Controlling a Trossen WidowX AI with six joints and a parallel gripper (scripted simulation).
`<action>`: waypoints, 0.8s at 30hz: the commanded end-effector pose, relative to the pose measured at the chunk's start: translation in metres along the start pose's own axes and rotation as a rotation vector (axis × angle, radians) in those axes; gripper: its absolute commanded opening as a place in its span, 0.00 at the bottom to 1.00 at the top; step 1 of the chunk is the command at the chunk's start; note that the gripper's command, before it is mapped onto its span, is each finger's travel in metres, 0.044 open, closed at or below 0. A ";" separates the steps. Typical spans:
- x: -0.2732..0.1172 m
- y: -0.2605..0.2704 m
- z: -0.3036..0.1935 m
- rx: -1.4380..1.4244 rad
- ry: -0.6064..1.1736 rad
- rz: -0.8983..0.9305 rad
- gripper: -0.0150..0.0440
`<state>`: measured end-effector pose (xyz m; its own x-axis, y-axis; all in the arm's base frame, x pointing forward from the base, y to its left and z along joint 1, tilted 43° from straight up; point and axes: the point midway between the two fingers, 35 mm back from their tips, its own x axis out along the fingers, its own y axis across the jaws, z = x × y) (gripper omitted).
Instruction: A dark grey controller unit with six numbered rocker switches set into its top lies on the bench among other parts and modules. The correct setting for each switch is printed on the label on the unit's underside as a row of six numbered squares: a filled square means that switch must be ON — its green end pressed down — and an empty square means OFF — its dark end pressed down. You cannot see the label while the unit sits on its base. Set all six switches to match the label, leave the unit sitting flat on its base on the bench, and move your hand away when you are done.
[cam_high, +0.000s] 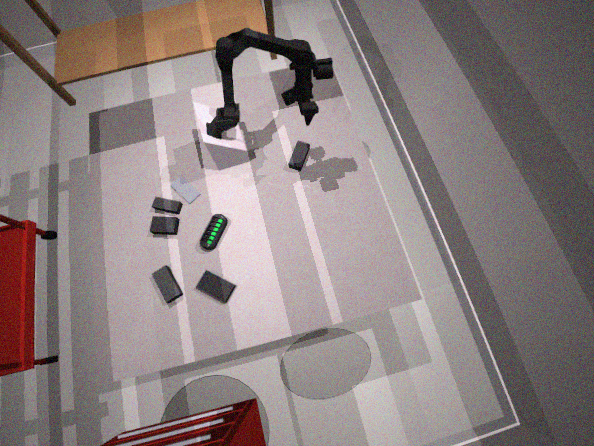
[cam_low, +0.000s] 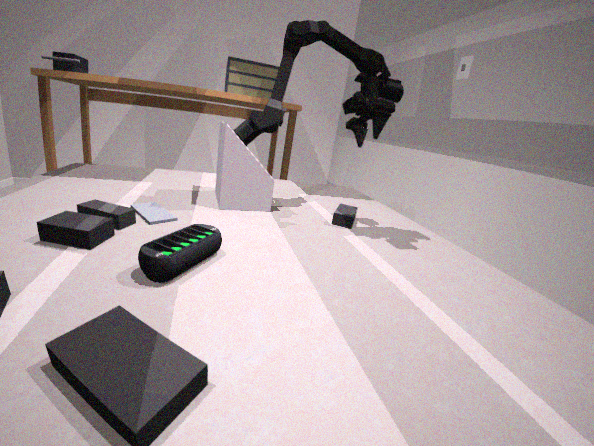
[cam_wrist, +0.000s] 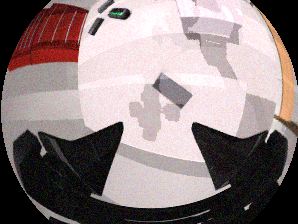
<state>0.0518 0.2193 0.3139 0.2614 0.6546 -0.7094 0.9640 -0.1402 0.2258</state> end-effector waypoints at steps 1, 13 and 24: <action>0.000 0.000 0.000 0.000 0.000 0.000 0.89; 0.075 0.030 0.010 -0.200 -0.191 -0.038 0.35; 0.202 0.136 0.109 -0.505 -0.323 -0.299 0.25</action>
<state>0.2091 0.2657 0.1650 0.1284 0.3580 -0.9248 0.9051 0.3389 0.2569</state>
